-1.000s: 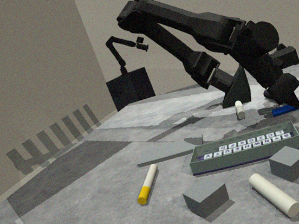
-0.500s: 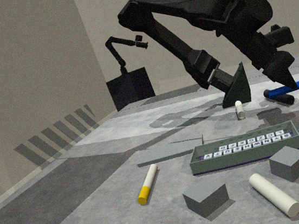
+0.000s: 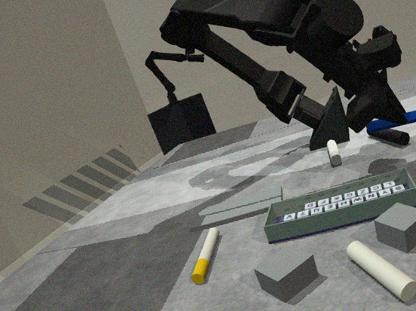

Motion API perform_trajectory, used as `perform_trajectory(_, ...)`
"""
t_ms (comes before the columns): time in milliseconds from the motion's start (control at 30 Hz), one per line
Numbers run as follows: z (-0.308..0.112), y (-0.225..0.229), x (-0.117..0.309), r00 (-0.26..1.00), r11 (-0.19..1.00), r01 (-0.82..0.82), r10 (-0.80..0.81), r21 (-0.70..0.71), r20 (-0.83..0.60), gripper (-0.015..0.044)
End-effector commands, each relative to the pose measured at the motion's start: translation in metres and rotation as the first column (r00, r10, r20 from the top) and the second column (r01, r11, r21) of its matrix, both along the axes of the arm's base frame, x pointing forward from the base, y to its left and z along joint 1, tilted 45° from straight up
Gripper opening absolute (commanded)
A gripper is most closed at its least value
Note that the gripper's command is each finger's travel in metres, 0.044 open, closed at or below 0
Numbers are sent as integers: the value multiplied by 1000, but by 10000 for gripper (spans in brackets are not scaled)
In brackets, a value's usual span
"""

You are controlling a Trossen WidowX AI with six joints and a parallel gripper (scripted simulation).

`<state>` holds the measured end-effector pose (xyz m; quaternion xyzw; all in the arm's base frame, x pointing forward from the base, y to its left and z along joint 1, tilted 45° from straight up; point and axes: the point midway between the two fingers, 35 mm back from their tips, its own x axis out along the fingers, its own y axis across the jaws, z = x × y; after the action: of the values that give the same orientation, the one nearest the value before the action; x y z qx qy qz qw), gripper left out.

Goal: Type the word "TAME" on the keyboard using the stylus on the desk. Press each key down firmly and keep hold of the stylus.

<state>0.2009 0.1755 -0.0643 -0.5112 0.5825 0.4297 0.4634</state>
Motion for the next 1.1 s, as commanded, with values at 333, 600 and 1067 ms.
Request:
perform_trajectory(333,32,0,40,815,815,576,-579,64,27,0)
perform_trajectory(600,50,-6,61,563,562,823,-826,81,21,0)
perform_trajectory(1067,87,-22,96,-16,-17,997,-1000,77,-7,0)
